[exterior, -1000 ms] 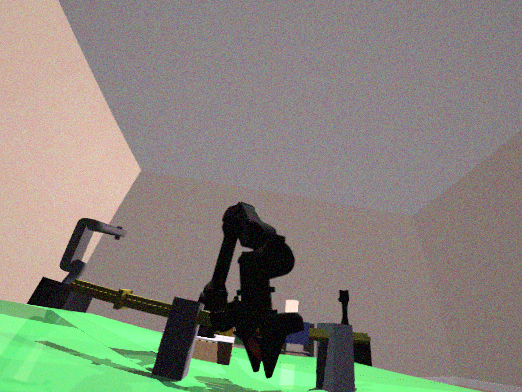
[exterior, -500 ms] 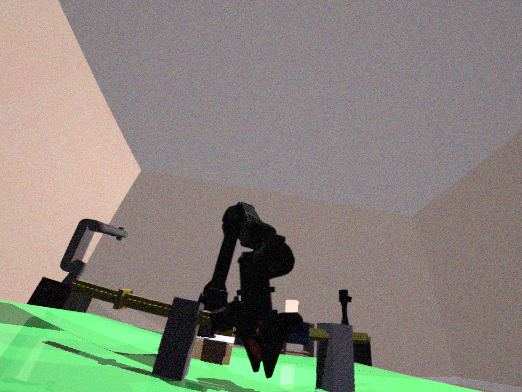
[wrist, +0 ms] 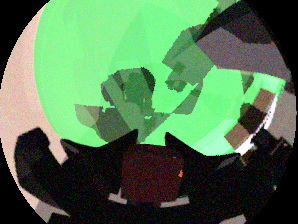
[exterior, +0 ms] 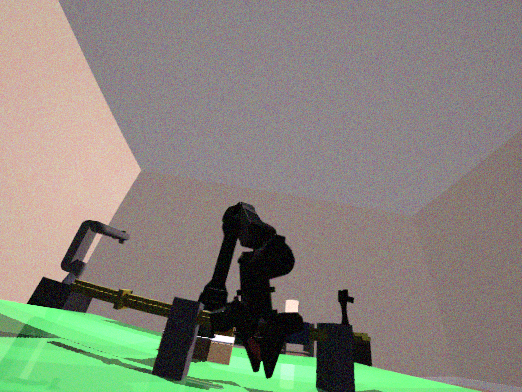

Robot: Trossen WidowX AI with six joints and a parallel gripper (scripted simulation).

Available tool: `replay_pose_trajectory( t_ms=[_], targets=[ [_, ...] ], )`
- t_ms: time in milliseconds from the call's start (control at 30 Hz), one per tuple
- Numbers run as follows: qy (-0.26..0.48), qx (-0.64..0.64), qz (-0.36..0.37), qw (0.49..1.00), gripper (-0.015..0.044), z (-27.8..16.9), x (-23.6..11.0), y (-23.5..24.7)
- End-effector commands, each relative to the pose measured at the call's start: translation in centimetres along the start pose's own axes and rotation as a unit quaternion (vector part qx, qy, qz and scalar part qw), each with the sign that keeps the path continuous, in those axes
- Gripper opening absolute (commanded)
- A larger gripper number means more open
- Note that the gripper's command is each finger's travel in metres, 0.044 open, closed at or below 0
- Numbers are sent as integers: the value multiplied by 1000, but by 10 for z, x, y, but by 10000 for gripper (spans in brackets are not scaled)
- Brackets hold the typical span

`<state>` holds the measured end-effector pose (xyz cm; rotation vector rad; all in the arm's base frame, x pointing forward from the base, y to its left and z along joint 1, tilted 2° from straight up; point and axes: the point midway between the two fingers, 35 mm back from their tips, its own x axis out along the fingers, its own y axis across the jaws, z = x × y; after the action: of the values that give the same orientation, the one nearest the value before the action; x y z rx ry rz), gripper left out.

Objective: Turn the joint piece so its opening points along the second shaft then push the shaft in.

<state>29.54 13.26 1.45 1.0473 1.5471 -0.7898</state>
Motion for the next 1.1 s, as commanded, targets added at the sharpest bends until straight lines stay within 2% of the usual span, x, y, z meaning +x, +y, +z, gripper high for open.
replay_pose_trajectory(
  t_ms=[0,733,800,967,1067],
  targets=[
    [2,2,0,1000,182,-1,0,0],
    [2,2,0,1000,182,-1,0,0],
    [0,0,0,1000,147,0,0,0],
    [0,0,0,1000,147,0,0,0],
    [0,0,0,1000,68,0,0,0]
  ],
)
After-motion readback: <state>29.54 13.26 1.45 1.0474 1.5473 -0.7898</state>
